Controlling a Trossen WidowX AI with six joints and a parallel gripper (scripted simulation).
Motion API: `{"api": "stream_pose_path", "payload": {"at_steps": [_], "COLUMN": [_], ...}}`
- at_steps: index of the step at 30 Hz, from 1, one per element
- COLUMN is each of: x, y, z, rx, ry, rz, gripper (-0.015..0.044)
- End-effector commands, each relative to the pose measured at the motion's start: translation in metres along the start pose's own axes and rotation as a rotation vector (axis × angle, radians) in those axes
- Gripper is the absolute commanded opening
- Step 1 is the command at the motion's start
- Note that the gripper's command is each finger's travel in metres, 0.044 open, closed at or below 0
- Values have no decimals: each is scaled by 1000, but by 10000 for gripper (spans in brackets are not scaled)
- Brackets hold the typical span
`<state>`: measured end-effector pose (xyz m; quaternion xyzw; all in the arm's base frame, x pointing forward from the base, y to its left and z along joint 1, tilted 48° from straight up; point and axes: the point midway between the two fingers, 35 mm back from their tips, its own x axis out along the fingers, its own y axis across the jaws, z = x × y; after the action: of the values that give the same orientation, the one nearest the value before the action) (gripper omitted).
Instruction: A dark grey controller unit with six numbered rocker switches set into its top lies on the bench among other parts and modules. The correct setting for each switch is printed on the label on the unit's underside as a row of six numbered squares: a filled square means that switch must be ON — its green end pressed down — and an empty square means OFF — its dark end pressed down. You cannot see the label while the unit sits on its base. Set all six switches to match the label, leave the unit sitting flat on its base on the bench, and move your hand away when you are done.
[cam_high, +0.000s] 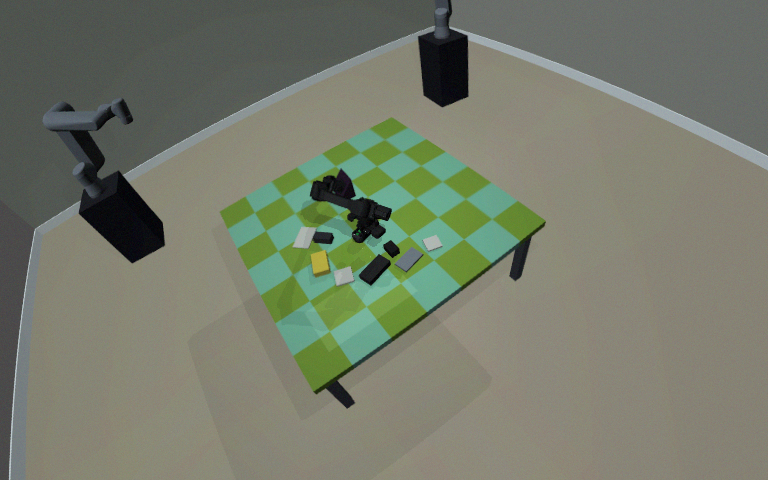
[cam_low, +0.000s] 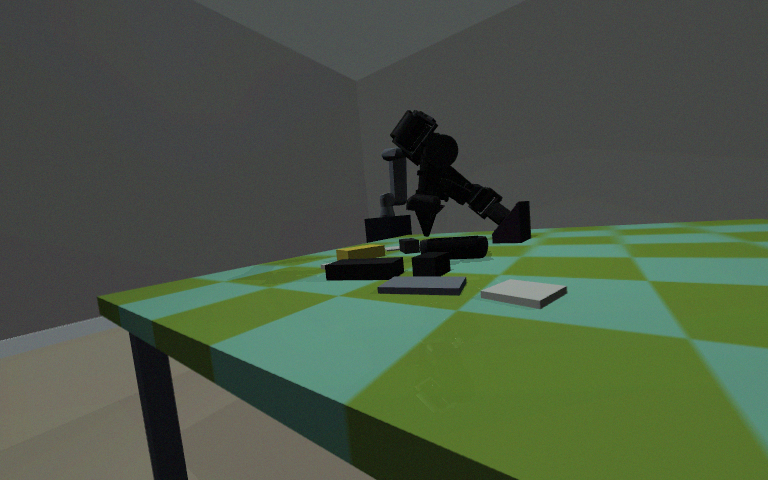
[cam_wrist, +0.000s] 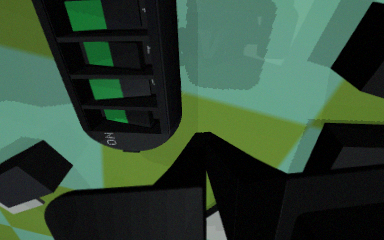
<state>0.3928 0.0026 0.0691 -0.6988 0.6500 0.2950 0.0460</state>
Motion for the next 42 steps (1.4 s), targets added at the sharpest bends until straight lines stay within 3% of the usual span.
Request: {"api": "stream_pose_path", "payload": {"at_steps": [1, 30, 42], "x": [7, 54, 55], "y": [-2, -12, -10], "z": [1, 3, 3], "rx": [-9, -23, -19], "ry": [-23, -203, -207], "rz": [21, 133, 136], "gripper": [0, 0, 0]}}
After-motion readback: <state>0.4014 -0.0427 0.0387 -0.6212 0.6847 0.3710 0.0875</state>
